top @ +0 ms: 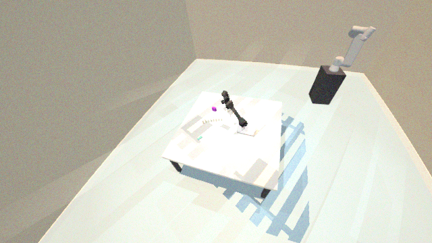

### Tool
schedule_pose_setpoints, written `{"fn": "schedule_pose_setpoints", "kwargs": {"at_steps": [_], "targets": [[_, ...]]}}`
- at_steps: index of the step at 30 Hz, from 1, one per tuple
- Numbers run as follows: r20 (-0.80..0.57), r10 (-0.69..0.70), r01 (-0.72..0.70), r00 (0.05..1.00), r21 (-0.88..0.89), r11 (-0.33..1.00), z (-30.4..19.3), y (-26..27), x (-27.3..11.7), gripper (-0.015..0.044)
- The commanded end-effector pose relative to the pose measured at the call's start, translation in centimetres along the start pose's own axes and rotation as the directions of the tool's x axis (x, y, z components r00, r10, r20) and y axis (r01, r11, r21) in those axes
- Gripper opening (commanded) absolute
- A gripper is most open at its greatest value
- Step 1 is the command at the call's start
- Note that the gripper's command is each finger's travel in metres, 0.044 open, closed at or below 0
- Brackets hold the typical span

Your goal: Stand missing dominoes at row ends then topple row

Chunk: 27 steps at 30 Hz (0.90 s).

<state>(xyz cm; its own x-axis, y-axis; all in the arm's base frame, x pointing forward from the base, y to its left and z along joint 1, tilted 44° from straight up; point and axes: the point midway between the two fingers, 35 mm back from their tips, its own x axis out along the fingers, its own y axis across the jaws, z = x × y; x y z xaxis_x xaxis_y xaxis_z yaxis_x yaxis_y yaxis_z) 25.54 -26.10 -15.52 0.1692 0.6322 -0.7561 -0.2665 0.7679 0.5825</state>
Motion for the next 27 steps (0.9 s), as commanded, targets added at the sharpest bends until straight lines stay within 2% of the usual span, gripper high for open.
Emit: {"fn": "schedule_pose_setpoints", "kwargs": {"at_steps": [1,19,27], "targets": [[-0.007,0.026,-0.026,1.0,0.004,1.0,-0.1,0.6,4.2,0.044],[-0.006,0.028,-0.028,1.0,0.003,1.0,-0.2,0.8,6.3,0.044],[-0.006,0.028,-0.028,1.0,0.003,1.0,-0.2,0.8,6.3,0.023]]}}
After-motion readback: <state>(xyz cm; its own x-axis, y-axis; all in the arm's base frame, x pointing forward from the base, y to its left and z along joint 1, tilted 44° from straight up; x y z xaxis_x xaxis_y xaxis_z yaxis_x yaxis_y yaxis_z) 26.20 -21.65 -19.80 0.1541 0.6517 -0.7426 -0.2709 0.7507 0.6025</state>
